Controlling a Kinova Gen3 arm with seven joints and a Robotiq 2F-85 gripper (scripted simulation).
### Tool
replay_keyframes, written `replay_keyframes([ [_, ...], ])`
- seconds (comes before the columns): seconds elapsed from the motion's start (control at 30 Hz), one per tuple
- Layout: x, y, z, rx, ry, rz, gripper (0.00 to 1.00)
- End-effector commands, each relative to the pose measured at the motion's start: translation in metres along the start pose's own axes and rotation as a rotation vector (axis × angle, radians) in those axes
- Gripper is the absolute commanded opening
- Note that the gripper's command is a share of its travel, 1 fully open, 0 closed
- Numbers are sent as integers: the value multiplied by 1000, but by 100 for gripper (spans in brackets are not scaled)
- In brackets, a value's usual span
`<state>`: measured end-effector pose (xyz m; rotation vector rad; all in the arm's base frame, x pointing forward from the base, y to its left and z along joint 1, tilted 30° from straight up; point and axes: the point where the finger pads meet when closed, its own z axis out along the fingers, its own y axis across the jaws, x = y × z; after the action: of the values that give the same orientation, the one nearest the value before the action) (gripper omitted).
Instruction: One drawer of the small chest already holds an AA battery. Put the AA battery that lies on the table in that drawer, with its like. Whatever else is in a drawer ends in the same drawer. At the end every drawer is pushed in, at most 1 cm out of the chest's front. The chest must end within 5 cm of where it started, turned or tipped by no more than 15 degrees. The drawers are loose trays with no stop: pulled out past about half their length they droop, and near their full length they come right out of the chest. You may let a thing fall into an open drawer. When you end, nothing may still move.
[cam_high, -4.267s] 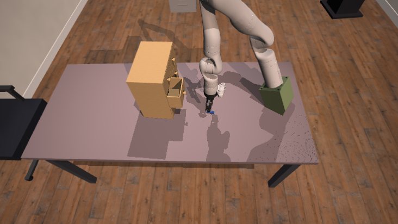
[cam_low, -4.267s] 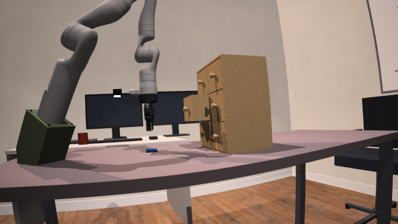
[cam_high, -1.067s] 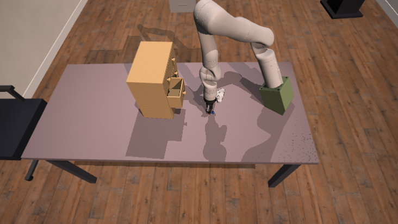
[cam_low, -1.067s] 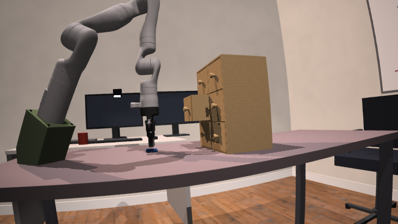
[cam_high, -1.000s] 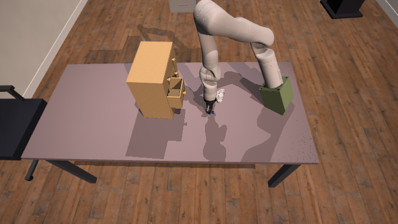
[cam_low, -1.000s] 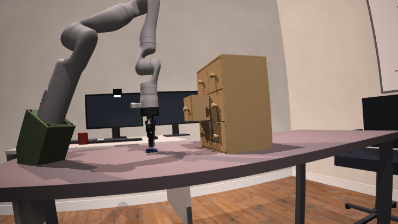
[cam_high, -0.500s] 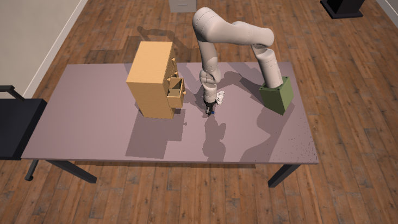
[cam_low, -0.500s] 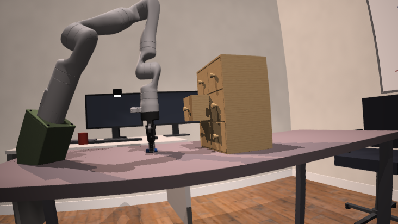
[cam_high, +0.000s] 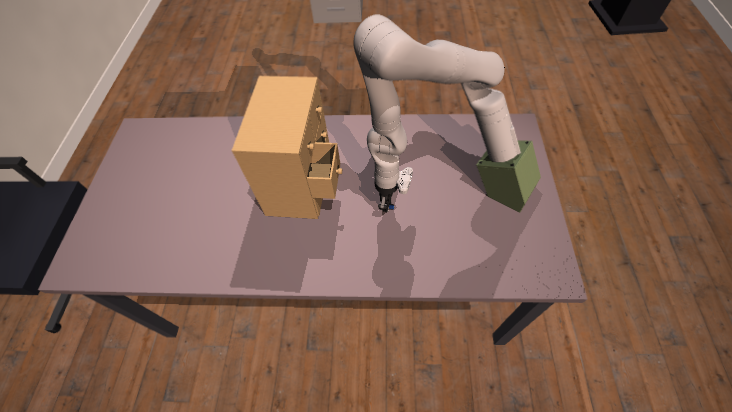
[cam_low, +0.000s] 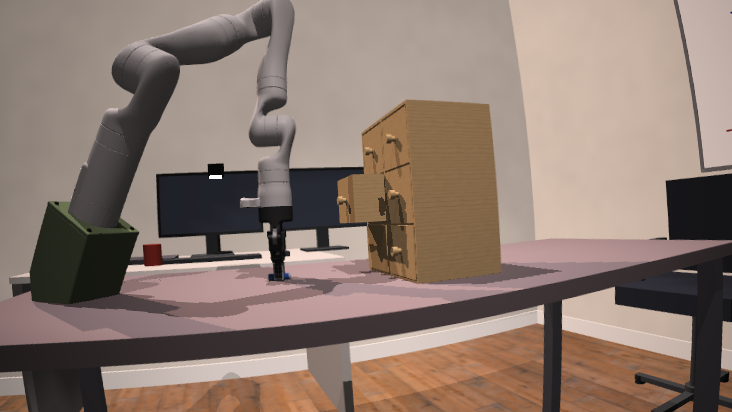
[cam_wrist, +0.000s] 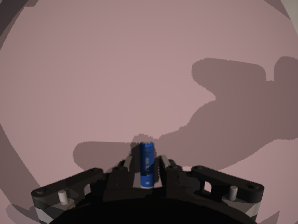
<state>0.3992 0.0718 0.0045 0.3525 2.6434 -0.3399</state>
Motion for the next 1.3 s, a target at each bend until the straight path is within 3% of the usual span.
replay_keyframes([
  [0.0, 0, 0, 0, -1, 0, 0, 29],
  [0.1, 0, 0, 0, -1, 0, 0, 29],
  [0.13, 0, 0, 0, -1, 0, 0, 9],
  [0.97, 0, 0, -2, -1, 0, 0, 9],
  [1.27, 0, 0, -31, -1, 0, 0, 9],
])
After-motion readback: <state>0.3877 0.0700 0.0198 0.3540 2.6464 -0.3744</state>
